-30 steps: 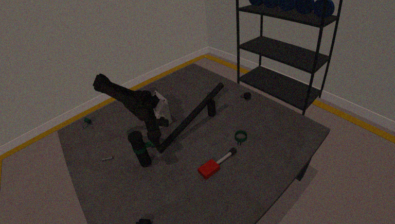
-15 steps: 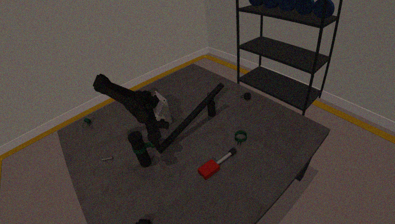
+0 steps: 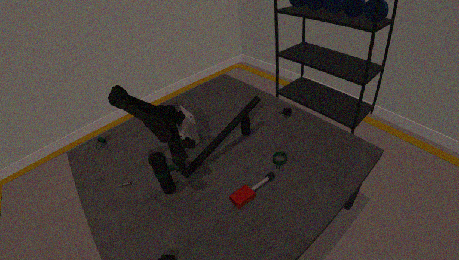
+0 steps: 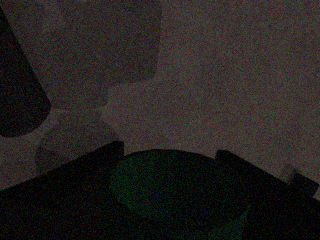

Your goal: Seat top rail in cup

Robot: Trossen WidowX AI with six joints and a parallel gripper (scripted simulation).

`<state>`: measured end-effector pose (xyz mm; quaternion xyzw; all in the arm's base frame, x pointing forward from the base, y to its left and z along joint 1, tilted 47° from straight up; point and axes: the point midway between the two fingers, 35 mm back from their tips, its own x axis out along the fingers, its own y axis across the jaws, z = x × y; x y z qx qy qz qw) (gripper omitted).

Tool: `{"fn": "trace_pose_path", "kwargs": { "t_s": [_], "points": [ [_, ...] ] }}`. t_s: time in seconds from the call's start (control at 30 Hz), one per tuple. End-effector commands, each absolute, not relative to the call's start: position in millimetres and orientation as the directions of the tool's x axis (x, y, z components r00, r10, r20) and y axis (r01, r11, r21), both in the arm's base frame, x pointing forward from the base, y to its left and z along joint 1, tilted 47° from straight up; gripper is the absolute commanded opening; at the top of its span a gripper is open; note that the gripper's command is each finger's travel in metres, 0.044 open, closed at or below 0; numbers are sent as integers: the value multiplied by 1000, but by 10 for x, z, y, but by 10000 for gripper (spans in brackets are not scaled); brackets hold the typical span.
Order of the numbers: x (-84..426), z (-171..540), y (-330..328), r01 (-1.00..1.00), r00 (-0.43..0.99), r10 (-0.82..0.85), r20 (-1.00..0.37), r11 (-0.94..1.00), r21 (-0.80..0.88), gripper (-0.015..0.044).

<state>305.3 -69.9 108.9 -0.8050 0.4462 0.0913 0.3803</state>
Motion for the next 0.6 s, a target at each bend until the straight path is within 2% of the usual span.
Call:
{"fn": "trace_pose_path", "kwargs": {
  "t_s": [0.0, 0.57],
  "points": [
    [3025, 1072, -693, -794, 588, -637, -499, -335, -508, 0],
    [2917, 1056, -695, -804, 593, -596, -541, -406, -434, 0]
  ]
}}
